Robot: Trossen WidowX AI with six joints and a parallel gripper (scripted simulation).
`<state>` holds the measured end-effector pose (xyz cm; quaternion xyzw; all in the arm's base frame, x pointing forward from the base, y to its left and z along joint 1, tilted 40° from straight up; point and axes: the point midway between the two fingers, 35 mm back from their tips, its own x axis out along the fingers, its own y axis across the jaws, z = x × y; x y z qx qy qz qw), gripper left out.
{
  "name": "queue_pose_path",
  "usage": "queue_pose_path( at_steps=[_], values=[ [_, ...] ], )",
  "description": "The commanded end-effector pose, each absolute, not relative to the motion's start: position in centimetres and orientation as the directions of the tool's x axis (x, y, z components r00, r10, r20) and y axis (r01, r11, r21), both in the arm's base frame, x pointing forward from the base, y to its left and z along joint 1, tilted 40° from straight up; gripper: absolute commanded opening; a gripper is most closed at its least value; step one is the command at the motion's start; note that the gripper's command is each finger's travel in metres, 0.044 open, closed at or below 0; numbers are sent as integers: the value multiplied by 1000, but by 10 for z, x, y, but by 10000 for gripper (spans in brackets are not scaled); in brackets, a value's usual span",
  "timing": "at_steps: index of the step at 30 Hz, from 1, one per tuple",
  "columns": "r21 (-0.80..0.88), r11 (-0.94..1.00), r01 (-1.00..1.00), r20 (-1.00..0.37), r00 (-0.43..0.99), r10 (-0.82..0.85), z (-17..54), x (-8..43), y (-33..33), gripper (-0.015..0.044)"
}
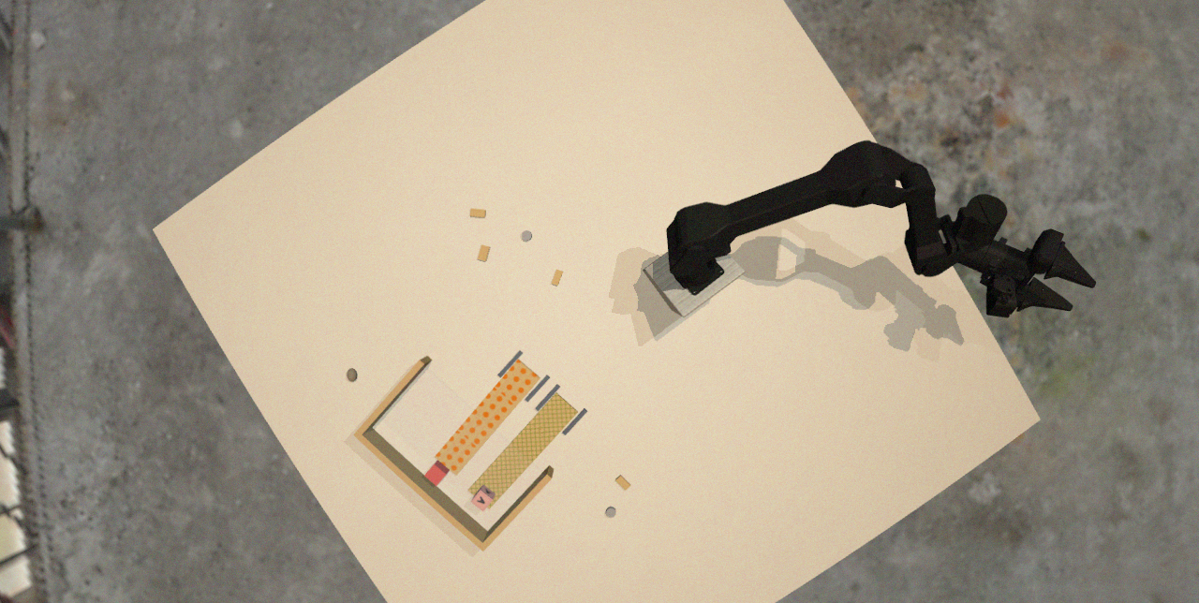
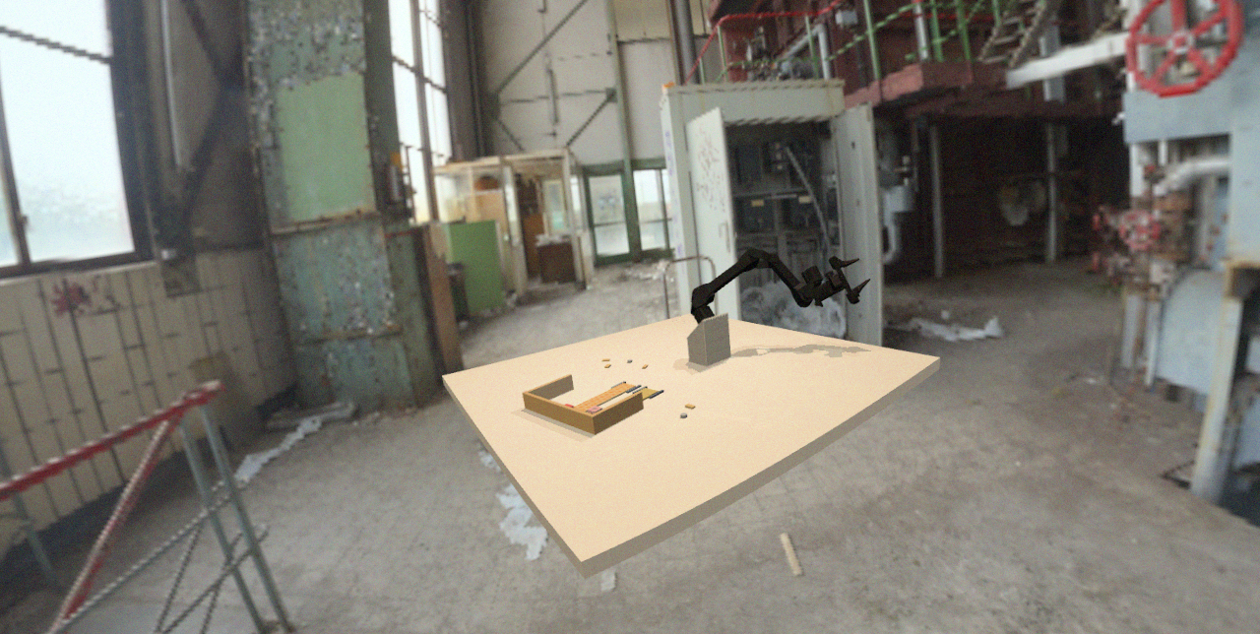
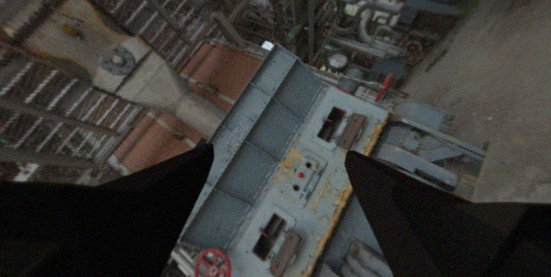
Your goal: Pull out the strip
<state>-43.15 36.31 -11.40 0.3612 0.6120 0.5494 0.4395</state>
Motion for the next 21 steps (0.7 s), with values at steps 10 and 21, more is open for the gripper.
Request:
queue_pose_path(
  at_steps=[10,21],
  values=[
    [939,170,-300,-204,-85,975,-84,-317,456,400],
    [773,361,-522,-253,269,929,-36,-141,516,400]
  ],
)
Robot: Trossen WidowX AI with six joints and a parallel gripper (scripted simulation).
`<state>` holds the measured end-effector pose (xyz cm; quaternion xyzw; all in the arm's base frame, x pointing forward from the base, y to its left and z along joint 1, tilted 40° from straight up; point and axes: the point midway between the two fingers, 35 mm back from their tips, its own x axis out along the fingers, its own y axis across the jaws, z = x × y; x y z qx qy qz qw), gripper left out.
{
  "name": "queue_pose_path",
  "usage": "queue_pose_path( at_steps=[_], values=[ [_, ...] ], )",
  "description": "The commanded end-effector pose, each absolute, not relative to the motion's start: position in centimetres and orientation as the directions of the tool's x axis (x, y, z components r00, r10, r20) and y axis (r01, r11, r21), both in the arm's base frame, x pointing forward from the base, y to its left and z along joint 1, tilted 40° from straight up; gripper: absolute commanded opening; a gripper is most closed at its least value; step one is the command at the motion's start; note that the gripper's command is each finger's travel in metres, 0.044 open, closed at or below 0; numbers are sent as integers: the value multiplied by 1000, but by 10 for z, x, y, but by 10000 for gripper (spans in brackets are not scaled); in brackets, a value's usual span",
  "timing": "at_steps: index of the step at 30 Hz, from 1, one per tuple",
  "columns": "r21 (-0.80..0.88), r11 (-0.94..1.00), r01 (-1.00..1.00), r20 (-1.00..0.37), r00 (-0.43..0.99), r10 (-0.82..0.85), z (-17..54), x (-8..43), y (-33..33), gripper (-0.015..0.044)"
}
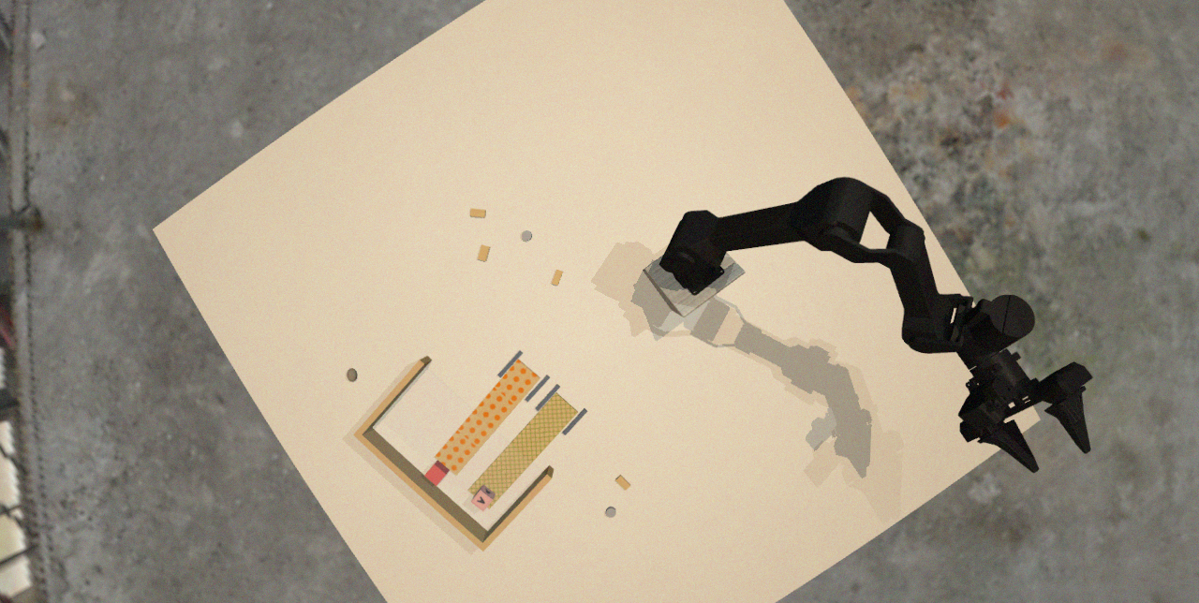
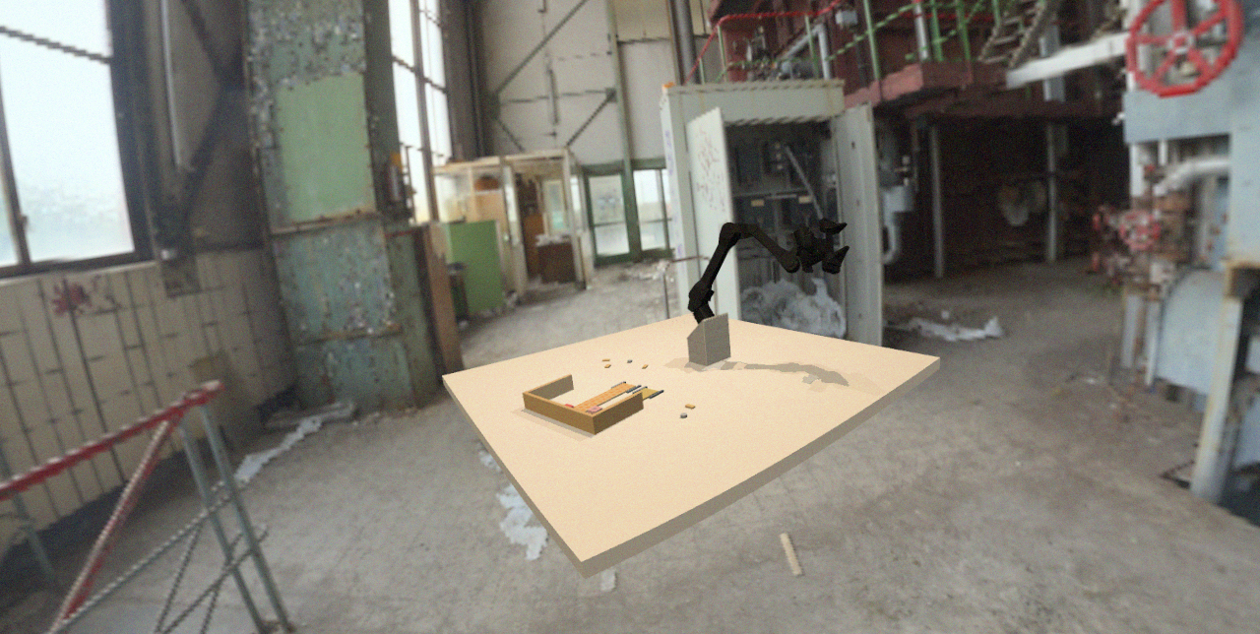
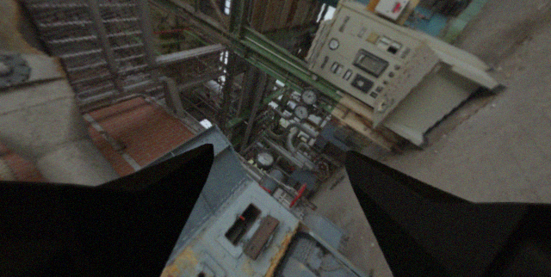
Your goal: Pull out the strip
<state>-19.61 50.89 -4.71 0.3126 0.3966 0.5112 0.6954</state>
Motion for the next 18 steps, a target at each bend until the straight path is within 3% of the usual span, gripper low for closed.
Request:
queue_pose_path(
  at_steps=[1,9,18],
  values=[
    [753,385,-535,-257,299,919,-32,-124,518,400],
    [560,592,-580,-291,532,795,-1,11,508,400],
    [328,817,-474,-344,745,571,24,149,446,400]
  ],
)
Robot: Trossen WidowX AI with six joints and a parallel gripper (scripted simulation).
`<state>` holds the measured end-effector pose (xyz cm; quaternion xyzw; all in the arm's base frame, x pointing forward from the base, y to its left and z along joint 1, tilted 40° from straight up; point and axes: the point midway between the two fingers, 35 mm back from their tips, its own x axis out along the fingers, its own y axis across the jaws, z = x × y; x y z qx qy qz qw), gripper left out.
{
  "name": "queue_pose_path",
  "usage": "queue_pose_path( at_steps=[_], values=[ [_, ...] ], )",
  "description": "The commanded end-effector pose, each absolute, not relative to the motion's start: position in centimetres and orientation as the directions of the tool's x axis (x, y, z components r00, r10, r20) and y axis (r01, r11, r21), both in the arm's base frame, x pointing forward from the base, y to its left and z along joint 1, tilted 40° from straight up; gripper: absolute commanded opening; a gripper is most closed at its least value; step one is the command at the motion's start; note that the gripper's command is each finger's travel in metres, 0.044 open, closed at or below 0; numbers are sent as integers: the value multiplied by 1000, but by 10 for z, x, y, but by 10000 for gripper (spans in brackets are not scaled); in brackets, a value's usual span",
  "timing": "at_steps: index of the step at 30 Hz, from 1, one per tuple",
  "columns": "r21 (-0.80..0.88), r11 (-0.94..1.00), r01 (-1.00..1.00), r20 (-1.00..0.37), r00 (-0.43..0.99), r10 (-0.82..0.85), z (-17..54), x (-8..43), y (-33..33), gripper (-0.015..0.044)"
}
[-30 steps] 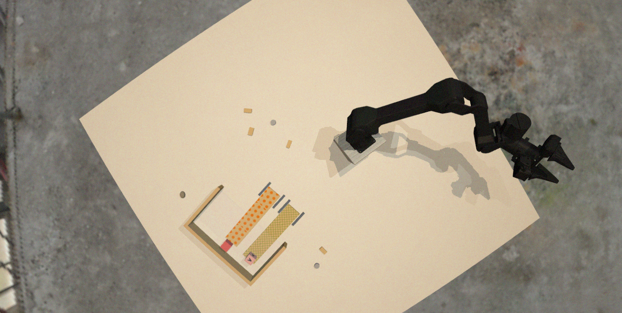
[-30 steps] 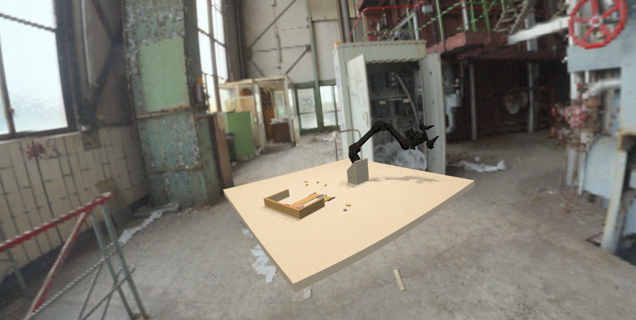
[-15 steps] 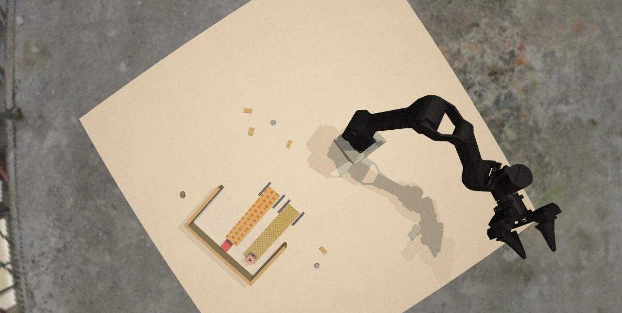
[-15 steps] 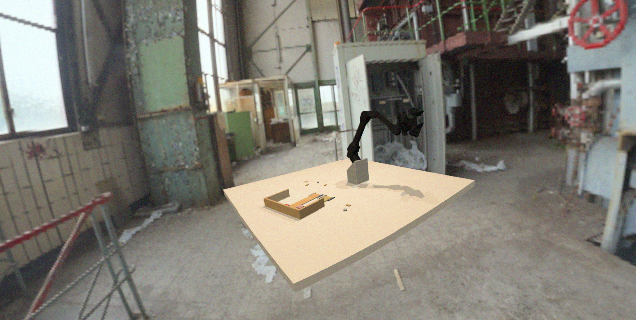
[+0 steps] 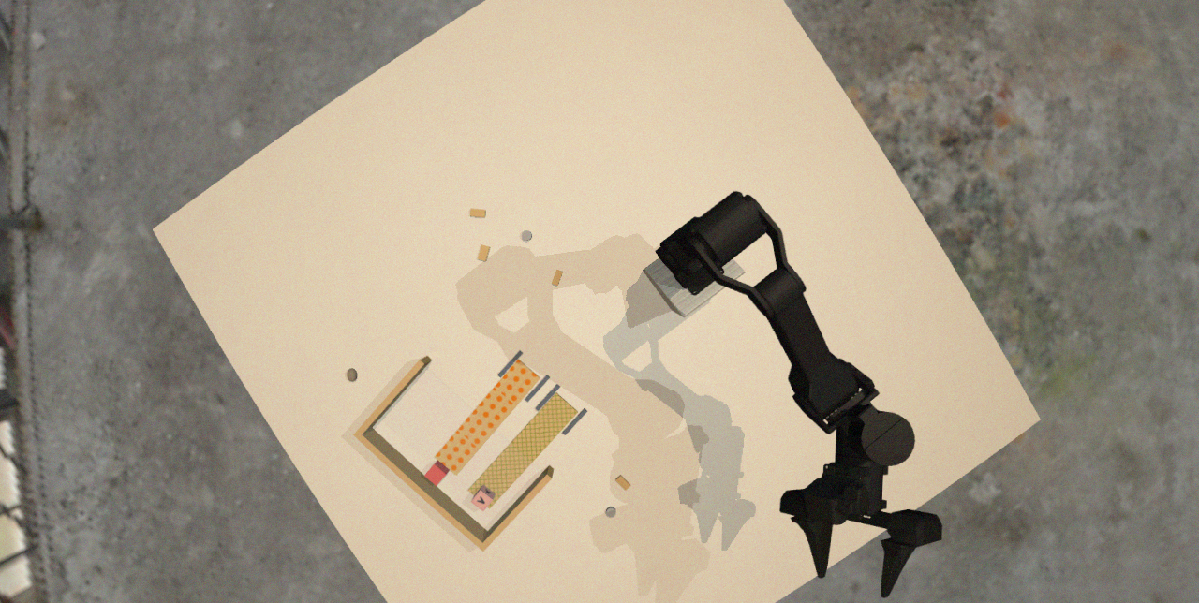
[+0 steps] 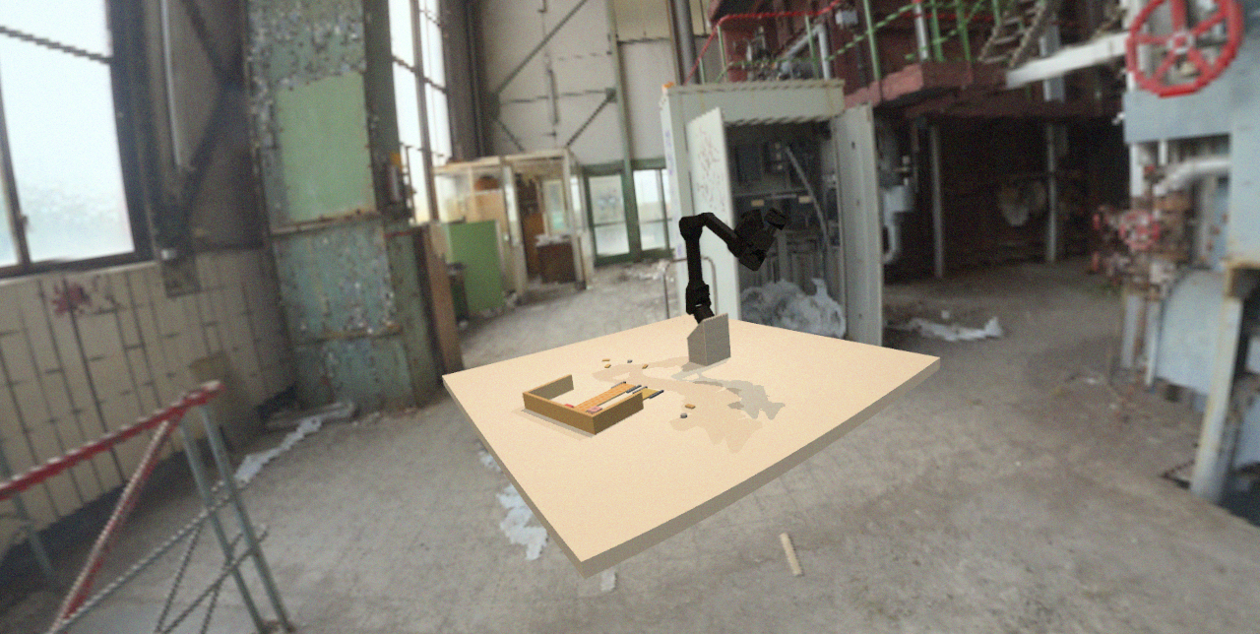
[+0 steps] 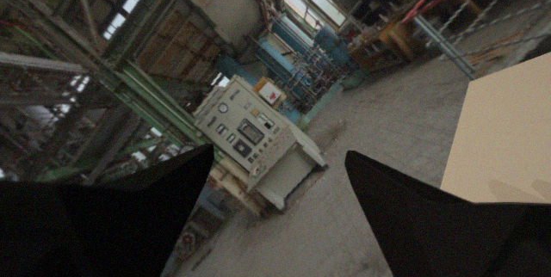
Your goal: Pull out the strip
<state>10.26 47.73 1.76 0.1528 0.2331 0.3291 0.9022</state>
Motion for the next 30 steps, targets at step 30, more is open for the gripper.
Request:
queue_pose_path(
  at_steps=[30],
  values=[
    [-644,764,39,-425,812,-400,70,314,45,400]
  ],
)
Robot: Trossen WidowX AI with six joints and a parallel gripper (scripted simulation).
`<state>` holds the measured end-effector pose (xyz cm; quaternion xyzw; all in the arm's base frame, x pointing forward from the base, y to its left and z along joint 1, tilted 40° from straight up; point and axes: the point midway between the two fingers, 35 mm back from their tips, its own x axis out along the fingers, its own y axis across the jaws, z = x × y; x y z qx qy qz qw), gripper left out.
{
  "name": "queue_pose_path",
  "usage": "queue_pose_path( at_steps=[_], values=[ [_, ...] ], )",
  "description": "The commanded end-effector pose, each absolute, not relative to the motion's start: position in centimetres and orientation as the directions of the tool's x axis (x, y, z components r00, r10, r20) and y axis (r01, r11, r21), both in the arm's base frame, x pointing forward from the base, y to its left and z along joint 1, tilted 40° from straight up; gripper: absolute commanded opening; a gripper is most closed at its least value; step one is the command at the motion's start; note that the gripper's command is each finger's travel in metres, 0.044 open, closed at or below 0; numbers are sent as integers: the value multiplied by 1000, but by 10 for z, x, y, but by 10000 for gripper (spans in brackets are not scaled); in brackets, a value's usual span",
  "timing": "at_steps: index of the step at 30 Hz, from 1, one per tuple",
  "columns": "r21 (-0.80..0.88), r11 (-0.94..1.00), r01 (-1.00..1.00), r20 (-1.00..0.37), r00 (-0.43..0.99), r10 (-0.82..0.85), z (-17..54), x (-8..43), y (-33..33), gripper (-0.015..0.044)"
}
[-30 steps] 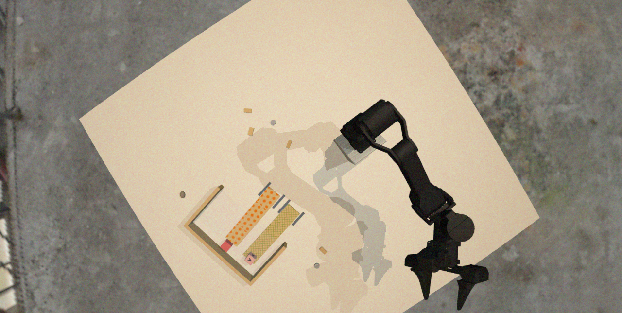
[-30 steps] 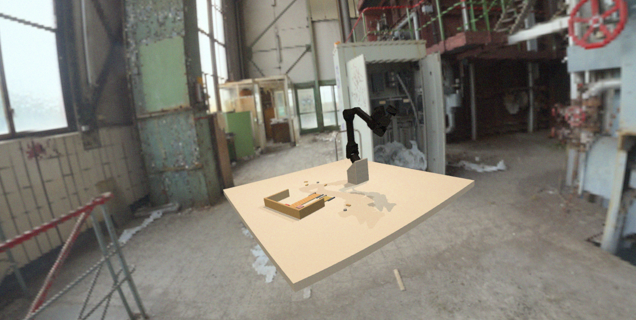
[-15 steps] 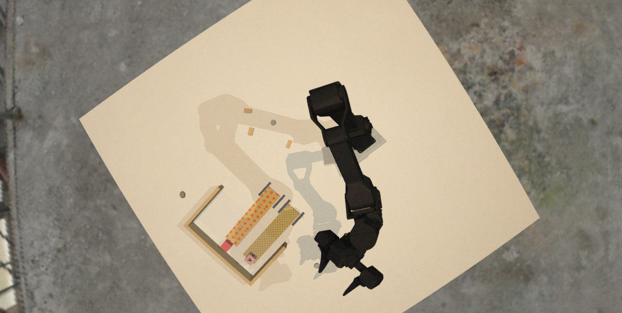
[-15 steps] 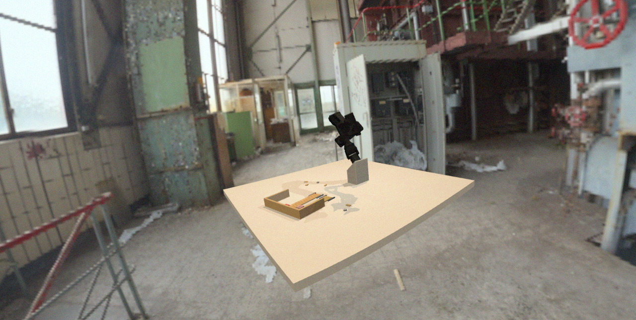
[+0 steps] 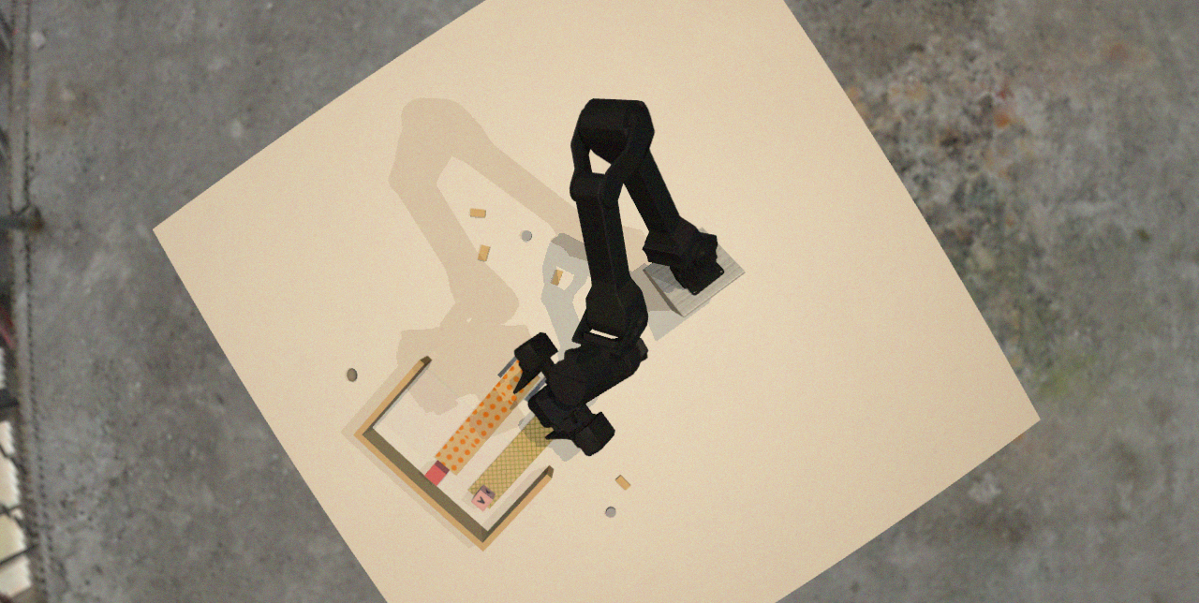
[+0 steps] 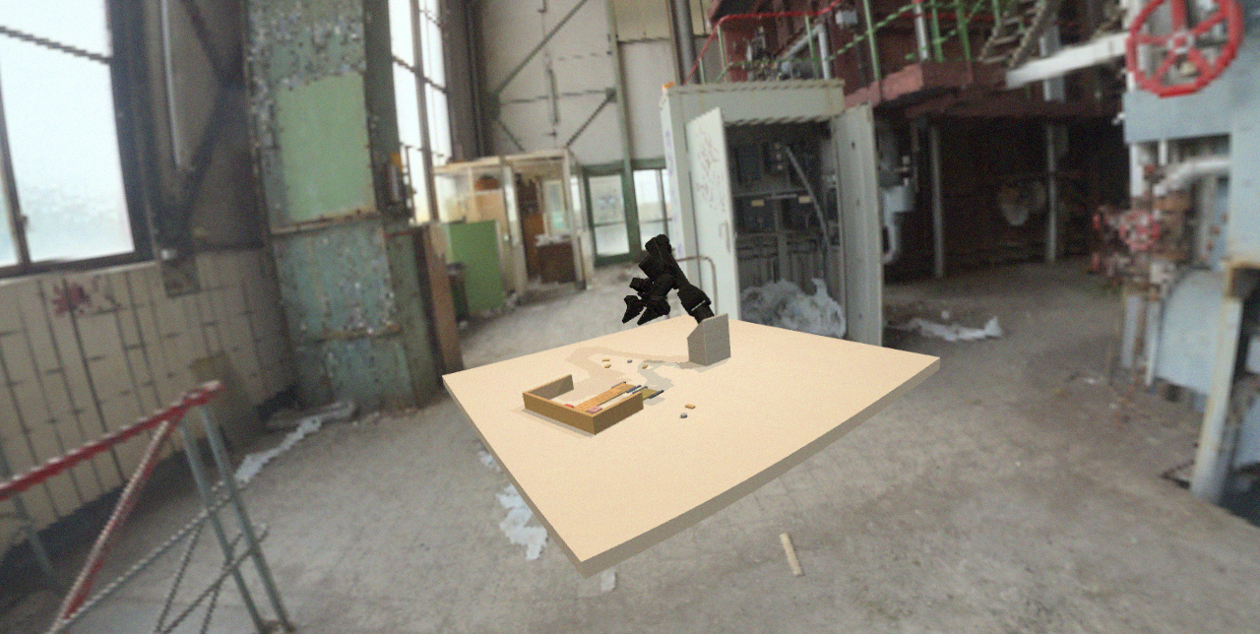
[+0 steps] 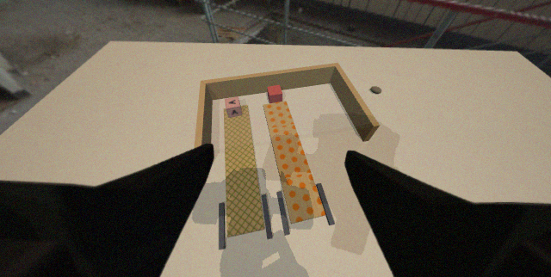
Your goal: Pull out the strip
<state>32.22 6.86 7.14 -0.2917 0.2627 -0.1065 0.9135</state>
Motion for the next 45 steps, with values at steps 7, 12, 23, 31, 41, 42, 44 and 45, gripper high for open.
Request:
queue_pose_path(
  at_steps=[7,12,23,31,41,42,44,45],
  values=[
    [-644,764,39,-425,812,-400,70,314,45,400],
    [-644,764,39,-425,812,-400,70,314,45,400],
    [-643,759,-100,-691,503,-520,6,356,47,111],
    [-631,760,-155,-775,160,-611,-43,364,38,0],
    [-633,756,-167,-767,-2,-642,-60,361,31,0],
    [-633,756,-167,-767,-2,-642,-60,361,31,0],
    [-633,756,-167,-767,-2,-642,-60,361,31,0],
    [-633,756,-167,-767,-2,-642,-60,361,31,0]
  ],
)
